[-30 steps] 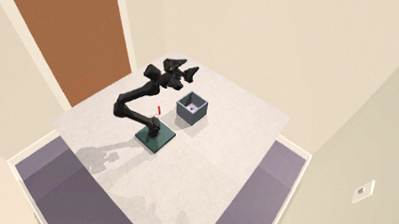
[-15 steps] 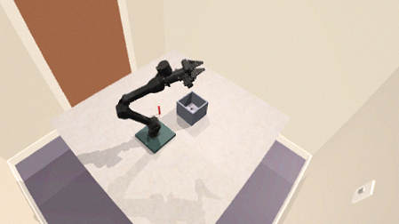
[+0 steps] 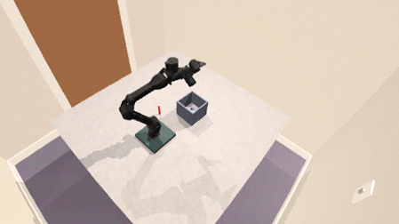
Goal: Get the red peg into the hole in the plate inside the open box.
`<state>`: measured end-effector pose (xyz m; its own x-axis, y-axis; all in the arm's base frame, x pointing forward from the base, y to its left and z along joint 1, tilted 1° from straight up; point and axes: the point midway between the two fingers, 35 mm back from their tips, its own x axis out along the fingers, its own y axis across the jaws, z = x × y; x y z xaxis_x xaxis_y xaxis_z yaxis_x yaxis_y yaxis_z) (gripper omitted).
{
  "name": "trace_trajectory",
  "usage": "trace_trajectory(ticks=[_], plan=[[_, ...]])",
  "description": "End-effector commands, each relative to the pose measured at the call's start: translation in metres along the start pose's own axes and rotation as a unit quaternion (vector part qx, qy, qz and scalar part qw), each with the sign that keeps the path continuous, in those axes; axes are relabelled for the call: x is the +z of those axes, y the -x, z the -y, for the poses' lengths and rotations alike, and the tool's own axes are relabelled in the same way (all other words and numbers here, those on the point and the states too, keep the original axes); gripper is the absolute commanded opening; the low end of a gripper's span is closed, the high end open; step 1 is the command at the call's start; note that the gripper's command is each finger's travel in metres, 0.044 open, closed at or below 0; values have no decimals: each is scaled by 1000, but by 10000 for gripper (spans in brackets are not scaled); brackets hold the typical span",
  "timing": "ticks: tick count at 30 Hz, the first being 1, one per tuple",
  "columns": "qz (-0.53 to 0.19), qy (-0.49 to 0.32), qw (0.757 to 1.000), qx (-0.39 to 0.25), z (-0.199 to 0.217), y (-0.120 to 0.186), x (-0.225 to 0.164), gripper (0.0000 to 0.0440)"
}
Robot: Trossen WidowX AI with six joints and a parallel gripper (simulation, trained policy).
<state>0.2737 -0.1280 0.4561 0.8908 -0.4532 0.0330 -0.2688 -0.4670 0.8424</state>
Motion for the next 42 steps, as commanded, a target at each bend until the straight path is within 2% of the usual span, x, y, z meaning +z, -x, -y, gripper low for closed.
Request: trace_trajectory(ticks=[1, 12, 23, 33, 42], plan=[[-10, -19, 998, -58, 26, -4, -8, 440], [-31, -39, 979, -197, 91, -2, -29, 440], [-53, -25, 944, -326, 152, 18, -48, 438], [-70, 16, 895, -441, 209, 50, -55, 436], [-77, 73, 833, -544, 258, 87, -51, 440]])
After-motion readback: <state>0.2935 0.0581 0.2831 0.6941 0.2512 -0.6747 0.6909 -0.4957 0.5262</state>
